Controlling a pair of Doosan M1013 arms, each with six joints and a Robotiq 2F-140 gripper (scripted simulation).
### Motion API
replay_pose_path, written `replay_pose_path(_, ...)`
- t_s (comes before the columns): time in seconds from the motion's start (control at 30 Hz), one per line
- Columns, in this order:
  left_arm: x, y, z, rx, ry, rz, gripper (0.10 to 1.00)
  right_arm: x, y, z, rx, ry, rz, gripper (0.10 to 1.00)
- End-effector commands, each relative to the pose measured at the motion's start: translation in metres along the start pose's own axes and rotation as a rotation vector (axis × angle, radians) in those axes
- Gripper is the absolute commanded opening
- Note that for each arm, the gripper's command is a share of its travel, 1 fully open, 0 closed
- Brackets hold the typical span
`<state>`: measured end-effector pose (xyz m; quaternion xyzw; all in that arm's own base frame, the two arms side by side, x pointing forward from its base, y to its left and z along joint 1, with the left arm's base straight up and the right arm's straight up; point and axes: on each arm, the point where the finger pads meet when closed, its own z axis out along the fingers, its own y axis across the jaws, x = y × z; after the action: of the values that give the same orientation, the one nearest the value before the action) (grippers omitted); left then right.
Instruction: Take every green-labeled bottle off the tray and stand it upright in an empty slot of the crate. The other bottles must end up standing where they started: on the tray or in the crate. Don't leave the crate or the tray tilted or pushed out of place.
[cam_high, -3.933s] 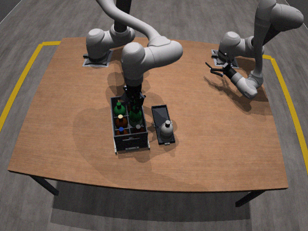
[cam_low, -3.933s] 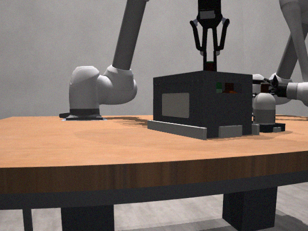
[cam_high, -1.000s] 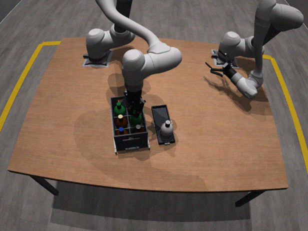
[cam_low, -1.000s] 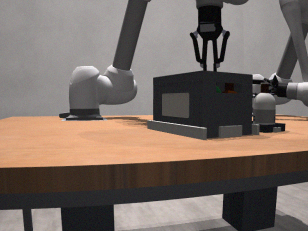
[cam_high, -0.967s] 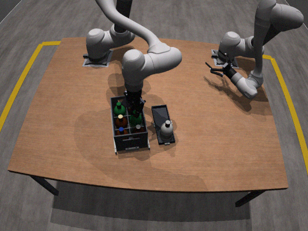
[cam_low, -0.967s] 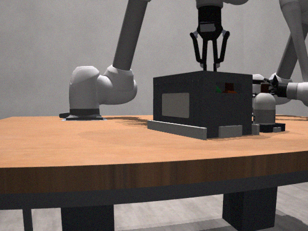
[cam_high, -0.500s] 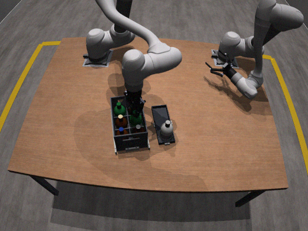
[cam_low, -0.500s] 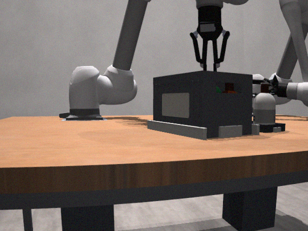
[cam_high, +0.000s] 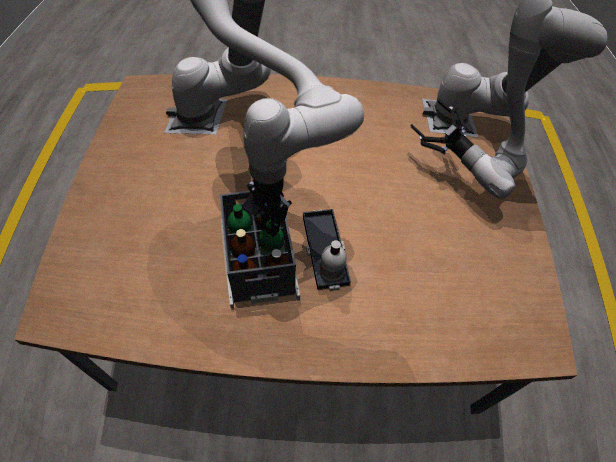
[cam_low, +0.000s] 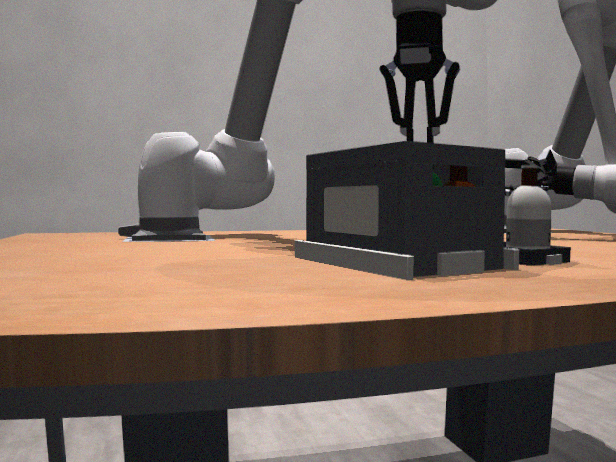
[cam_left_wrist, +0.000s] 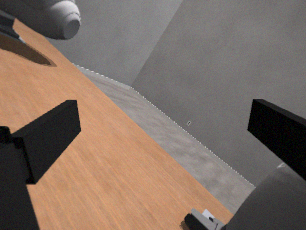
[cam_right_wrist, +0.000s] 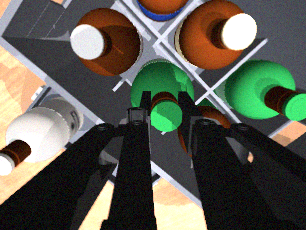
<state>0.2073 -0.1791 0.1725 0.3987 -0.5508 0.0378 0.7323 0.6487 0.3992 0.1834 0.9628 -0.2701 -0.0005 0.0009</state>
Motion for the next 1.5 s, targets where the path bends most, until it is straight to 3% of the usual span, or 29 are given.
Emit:
replay_pose_path(0.0, 0.0, 0.0, 0.0, 0.0, 0.0, 0.0, 1.0, 0.0, 0.0, -0.001, 0.002, 0.001, 0.0, 0.099)
replay_pose_path(1.47, 0.0, 0.0, 0.0, 0.0, 0.0, 0.0, 1.0, 0.0, -0.001, 0.01, 0.002, 0.001, 0.0, 0.099)
